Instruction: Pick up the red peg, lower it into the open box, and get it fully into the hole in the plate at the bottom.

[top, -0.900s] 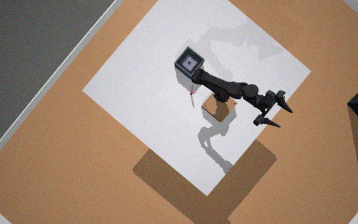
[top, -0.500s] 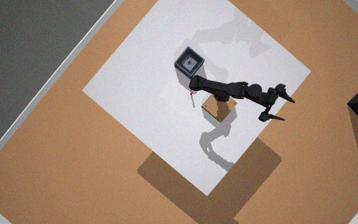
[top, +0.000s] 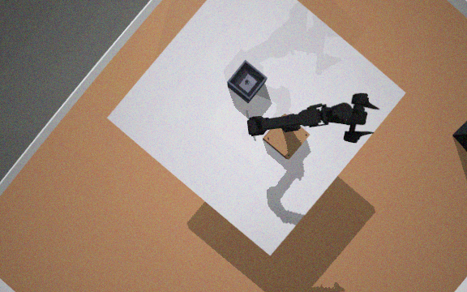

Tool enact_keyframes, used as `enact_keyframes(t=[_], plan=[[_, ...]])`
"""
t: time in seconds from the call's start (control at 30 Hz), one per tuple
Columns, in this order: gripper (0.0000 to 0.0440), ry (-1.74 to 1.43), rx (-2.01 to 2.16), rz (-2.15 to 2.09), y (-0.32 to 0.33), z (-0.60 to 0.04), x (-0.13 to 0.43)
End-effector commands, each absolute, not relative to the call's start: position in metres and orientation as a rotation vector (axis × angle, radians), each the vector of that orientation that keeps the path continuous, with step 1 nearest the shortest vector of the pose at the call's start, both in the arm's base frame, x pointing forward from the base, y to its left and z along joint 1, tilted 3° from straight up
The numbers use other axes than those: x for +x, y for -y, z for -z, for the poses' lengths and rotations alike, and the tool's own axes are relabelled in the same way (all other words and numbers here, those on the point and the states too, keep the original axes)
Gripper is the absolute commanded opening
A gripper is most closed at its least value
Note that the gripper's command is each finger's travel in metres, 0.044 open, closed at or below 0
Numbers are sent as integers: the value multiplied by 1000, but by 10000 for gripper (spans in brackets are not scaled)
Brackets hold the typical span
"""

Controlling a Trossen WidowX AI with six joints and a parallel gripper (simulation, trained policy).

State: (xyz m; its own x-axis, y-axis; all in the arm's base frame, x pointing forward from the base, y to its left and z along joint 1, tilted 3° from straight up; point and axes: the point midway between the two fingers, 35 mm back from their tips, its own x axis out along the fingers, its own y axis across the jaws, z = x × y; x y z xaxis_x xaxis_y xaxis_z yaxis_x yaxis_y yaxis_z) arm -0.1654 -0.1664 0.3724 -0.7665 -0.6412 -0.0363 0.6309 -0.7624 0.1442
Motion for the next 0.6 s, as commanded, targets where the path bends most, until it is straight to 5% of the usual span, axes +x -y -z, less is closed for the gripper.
enact_keyframes(t=[0.0,0.57], plan=[[440,142,246,2337,187,-350,-146],[440,-77,640,1891,227,-278,-33]])
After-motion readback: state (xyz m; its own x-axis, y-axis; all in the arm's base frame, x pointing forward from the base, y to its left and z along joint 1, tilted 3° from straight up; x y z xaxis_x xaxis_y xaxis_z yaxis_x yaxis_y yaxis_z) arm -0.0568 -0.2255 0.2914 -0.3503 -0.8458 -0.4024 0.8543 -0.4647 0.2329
